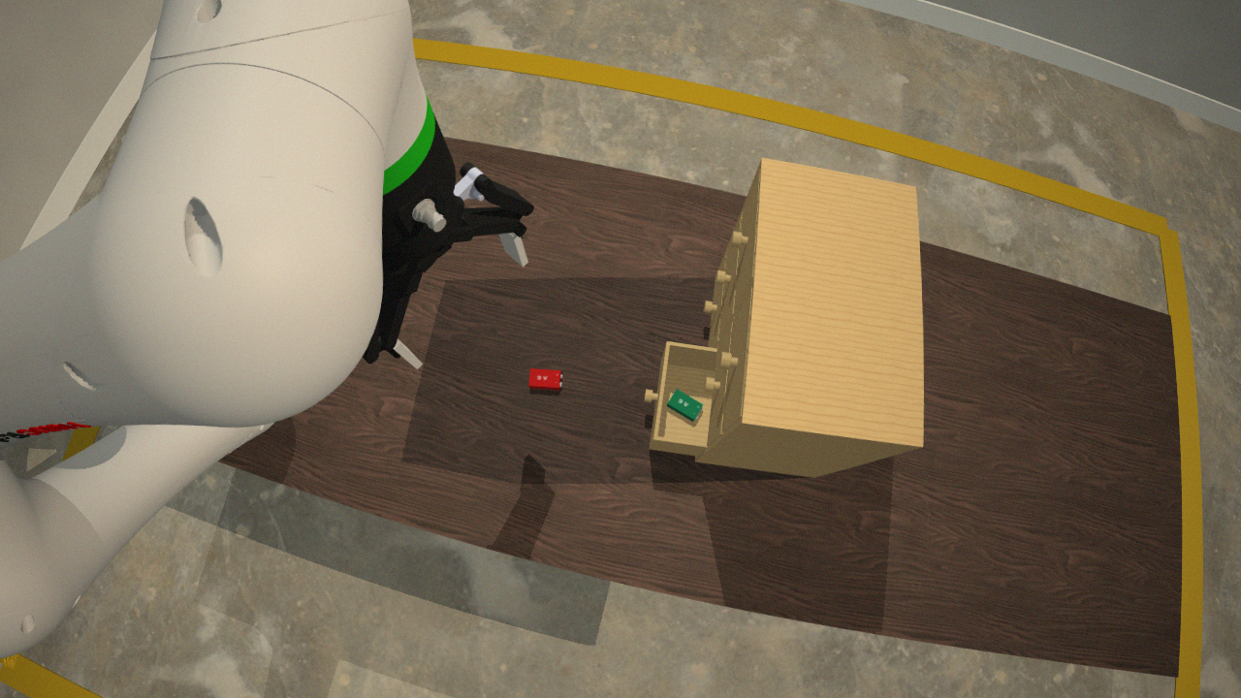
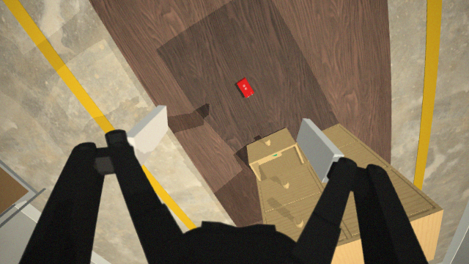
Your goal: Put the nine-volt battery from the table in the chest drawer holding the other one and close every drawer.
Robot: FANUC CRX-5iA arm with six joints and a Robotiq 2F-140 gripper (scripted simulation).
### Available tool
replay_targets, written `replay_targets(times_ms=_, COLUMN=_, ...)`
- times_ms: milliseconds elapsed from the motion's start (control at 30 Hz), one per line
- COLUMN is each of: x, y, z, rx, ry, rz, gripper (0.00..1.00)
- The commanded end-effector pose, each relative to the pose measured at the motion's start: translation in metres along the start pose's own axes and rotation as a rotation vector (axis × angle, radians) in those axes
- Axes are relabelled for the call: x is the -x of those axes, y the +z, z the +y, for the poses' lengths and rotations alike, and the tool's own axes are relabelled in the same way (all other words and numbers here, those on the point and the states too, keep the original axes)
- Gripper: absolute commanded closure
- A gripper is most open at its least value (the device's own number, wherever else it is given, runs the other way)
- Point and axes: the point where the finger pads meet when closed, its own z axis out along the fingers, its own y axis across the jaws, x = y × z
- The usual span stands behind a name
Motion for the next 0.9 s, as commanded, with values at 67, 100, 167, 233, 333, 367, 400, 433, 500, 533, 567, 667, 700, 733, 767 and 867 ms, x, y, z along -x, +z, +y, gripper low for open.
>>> replay_targets(times_ms=67, x=0.006, y=0.000, z=0.004, rx=0.000, ry=0.169, rz=0.000, gripper=0.00)
replay_targets(times_ms=100, x=0.007, y=0.000, z=0.005, rx=0.000, ry=0.195, rz=0.000, gripper=0.00)
replay_targets(times_ms=167, x=0.009, y=0.000, z=0.006, rx=0.000, ry=0.248, rz=0.000, gripper=0.00)
replay_targets(times_ms=233, x=0.009, y=0.000, z=0.006, rx=0.000, ry=0.276, rz=0.000, gripper=0.00)
replay_targets(times_ms=333, x=0.011, y=0.000, z=0.008, rx=0.000, ry=0.331, rz=0.000, gripper=0.00)
replay_targets(times_ms=367, x=0.012, y=0.000, z=0.008, rx=0.000, ry=0.359, rz=0.000, gripper=0.00)
replay_targets(times_ms=400, x=0.013, y=0.000, z=0.009, rx=0.000, ry=0.387, rz=0.000, gripper=0.00)
replay_targets(times_ms=433, x=0.014, y=0.000, z=0.010, rx=0.000, ry=0.416, rz=0.000, gripper=0.00)
replay_targets(times_ms=500, x=0.016, y=0.000, z=0.011, rx=0.000, ry=0.474, rz=0.000, gripper=0.00)
replay_targets(times_ms=533, x=0.017, y=0.000, z=0.012, rx=0.000, ry=0.503, rz=0.000, gripper=0.00)
replay_targets(times_ms=567, x=0.018, y=0.000, z=0.012, rx=0.000, ry=0.533, rz=0.000, gripper=0.00)
replay_targets(times_ms=667, x=0.021, y=0.000, z=0.014, rx=0.000, ry=0.623, rz=0.000, gripper=0.00)
replay_targets(times_ms=700, x=0.022, y=0.000, z=0.015, rx=0.000, ry=0.653, rz=0.000, gripper=0.00)
replay_targets(times_ms=733, x=0.023, y=0.000, z=0.016, rx=0.000, ry=0.684, rz=0.000, gripper=0.00)
replay_targets(times_ms=767, x=0.024, y=0.000, z=0.017, rx=0.000, ry=0.714, rz=0.000, gripper=0.00)
replay_targets(times_ms=867, x=0.026, y=0.000, z=0.017, rx=0.000, ry=0.745, rz=0.000, gripper=0.00)
